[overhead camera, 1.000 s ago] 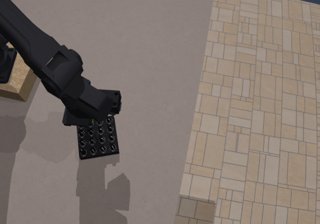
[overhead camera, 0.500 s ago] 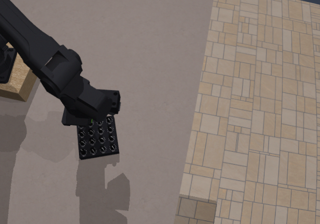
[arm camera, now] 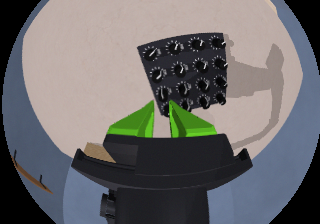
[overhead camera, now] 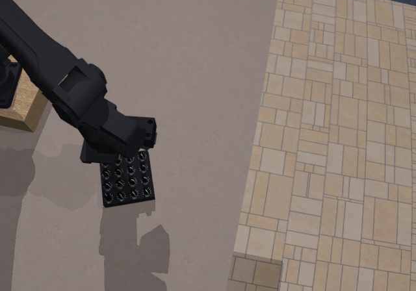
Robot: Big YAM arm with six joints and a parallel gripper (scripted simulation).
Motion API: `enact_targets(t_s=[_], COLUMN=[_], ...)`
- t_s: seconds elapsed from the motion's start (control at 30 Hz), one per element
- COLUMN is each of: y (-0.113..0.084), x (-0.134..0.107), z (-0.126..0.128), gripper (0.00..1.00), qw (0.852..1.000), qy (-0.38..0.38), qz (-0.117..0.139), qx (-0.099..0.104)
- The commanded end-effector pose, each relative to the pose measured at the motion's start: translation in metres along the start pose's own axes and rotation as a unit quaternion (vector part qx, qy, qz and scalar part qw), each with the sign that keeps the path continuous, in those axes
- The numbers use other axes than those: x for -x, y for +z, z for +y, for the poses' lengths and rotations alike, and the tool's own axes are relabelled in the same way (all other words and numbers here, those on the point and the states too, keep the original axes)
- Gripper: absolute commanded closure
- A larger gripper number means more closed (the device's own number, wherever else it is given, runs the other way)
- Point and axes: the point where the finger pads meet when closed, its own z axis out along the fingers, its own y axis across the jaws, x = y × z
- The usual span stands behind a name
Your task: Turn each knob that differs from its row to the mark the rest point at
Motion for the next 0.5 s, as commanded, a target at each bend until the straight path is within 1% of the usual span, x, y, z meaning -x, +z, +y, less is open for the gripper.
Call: enact_targets(t_s=[0.0,0.33,0.47], y=[-0.0216,-0.0216,-0.0246], x=[0.0244,0.0244,0.0288], z=[-0.0133,-0.0134,-0.0162], gripper=[0.81,0.81,0.81], qw=[0.999,0.999,0.999], qy=[-0.004,-0.004,-0.004], qz=[-0.036,-0.037,-0.04], qx=[-0.019,-0.019,-0.021])
